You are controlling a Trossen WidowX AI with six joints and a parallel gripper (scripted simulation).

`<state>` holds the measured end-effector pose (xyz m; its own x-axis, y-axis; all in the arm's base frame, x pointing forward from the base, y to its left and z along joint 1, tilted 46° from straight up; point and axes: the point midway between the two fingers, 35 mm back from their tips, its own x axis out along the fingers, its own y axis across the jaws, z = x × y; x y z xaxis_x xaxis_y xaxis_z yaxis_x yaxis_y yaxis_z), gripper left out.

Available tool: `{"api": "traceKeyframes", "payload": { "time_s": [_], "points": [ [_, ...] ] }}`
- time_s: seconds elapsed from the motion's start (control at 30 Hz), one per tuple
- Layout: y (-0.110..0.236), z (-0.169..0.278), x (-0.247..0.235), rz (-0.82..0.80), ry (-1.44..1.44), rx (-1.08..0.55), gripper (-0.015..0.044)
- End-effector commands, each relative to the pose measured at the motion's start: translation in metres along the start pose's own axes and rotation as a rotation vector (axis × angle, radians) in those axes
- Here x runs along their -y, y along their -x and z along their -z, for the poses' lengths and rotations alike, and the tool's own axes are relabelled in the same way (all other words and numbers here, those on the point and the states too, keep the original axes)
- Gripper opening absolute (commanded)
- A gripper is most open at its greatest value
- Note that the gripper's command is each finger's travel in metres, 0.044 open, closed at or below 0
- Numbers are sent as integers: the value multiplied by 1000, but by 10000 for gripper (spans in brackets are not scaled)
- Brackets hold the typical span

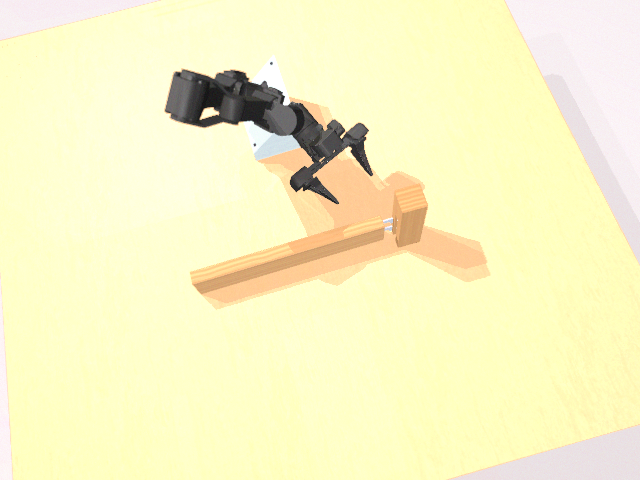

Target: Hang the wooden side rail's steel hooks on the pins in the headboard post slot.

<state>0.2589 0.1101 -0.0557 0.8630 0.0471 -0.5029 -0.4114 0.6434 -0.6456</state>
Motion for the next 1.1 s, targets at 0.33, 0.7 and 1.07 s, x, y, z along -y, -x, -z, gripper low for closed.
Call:
{"api": "traceKeyframes", "payload": {
  "time_s": [0.33,0.7,1.07],
  "points": [
    [-14,-3,-4,-34,44,-35,440],
    [-49,-34,8,-232,187,-168,440],
    [-36,-61,46,-406,259,-253,440]
  ]
}}
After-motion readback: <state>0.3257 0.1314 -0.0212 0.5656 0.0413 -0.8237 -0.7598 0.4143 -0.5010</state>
